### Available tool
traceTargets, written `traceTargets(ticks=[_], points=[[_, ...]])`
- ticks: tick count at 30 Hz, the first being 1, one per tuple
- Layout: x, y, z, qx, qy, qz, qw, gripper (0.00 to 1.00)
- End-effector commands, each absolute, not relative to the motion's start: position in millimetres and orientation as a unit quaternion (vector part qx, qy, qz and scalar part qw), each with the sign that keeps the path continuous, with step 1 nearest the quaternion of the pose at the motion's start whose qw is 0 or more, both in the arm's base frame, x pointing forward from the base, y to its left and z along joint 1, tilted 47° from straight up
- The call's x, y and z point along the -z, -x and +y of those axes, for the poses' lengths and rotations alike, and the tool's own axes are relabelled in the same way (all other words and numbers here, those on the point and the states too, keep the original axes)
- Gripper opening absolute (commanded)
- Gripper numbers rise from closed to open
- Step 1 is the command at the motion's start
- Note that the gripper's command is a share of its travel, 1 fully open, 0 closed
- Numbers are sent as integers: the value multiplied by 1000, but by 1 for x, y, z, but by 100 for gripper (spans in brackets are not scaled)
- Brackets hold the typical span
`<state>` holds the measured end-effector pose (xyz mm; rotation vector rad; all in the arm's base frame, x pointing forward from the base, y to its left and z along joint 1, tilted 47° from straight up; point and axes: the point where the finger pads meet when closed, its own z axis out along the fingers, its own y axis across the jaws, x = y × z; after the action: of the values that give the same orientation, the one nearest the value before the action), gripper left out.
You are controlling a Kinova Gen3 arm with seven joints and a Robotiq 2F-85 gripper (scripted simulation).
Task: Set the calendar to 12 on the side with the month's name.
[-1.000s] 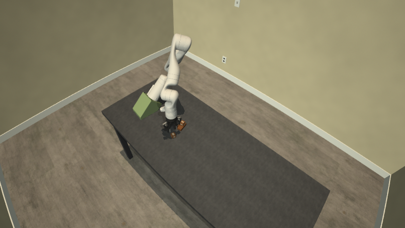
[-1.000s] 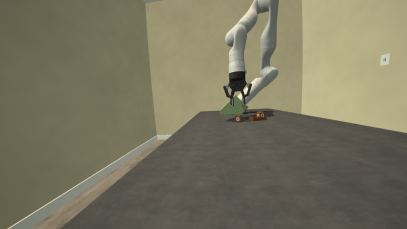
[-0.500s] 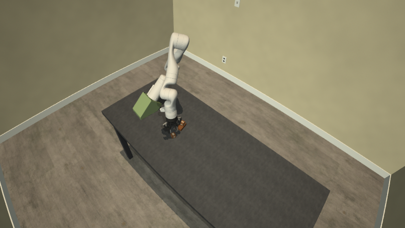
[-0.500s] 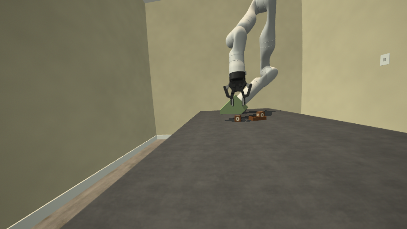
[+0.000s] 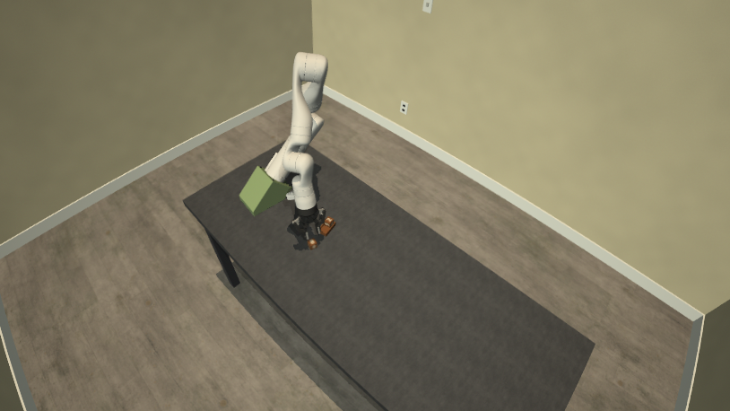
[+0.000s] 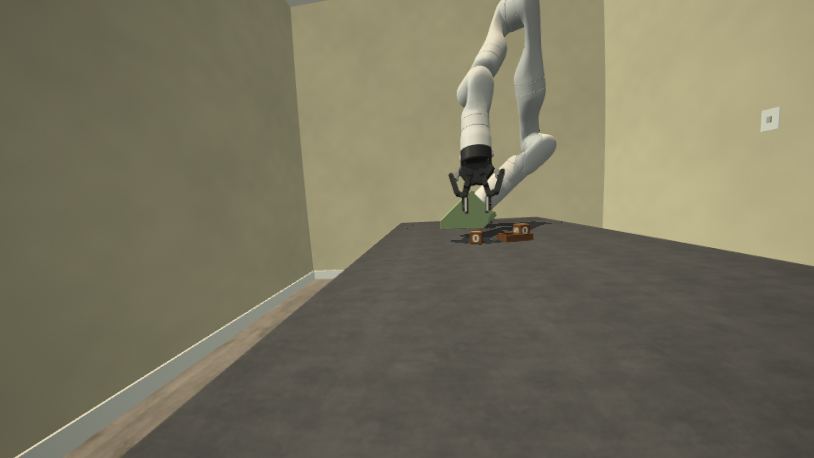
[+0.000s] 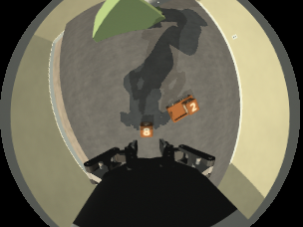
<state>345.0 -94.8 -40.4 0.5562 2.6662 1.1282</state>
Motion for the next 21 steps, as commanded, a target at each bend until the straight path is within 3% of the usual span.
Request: traceTargets(ticks=[1,21], points=[[39,-341,-98,-379,-198,898,105,46],[40,-338,-98,-373,-205,897,119,46]])
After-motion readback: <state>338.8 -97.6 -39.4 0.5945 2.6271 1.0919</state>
